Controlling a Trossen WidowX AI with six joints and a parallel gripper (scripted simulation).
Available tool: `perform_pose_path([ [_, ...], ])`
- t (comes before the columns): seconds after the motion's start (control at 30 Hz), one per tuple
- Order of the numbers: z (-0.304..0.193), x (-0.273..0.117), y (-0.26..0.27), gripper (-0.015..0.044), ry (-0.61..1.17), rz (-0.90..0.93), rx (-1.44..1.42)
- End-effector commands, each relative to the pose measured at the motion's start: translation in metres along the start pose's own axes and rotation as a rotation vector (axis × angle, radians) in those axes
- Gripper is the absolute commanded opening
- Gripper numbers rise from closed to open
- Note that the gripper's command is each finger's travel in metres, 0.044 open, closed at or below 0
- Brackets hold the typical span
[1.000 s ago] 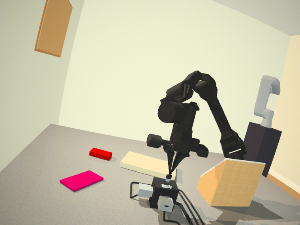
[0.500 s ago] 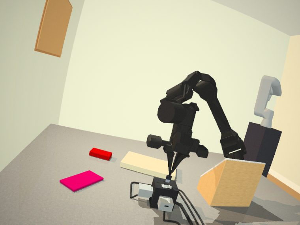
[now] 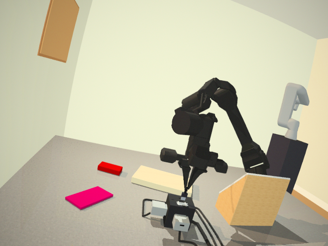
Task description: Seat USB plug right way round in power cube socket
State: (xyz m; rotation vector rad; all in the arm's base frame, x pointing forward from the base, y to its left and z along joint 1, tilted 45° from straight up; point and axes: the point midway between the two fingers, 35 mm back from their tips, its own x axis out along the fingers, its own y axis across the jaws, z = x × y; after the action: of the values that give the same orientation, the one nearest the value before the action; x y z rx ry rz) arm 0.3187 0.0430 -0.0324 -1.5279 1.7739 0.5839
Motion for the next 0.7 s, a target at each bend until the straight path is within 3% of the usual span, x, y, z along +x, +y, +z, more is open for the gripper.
perform_pose_path([
  [0.0,0.001,0.0006,0.0004,0.0,-0.009,0.003,-0.004],
  [0.67,0.0021,0.003,0.0003,0.0,-0.024,0.003,-0.007],
])
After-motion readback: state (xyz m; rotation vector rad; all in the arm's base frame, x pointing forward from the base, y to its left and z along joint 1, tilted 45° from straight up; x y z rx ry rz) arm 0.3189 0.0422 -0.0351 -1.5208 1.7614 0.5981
